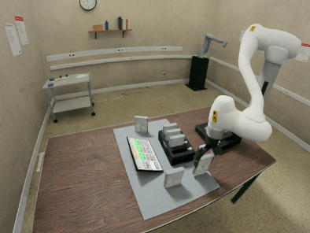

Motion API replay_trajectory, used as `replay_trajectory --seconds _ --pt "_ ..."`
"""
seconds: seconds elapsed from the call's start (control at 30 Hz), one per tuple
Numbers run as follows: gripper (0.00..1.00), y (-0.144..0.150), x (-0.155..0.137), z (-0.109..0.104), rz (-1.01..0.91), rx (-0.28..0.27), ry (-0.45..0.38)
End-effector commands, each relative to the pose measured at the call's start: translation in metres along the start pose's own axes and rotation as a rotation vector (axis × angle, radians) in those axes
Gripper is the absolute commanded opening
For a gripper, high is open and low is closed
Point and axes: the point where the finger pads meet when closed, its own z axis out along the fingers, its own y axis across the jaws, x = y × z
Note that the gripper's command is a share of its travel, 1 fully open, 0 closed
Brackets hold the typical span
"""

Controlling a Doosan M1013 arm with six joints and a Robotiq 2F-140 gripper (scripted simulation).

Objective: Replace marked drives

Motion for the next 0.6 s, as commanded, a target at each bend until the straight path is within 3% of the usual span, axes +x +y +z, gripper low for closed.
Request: replay_trajectory --seconds 0.0,0.57 --pt "0.10 0.0003 0.0003 0.0000 0.000 -0.001 0.001" --pt "0.10 0.0003 0.0003 0.0052 0.000 -0.001 0.001"
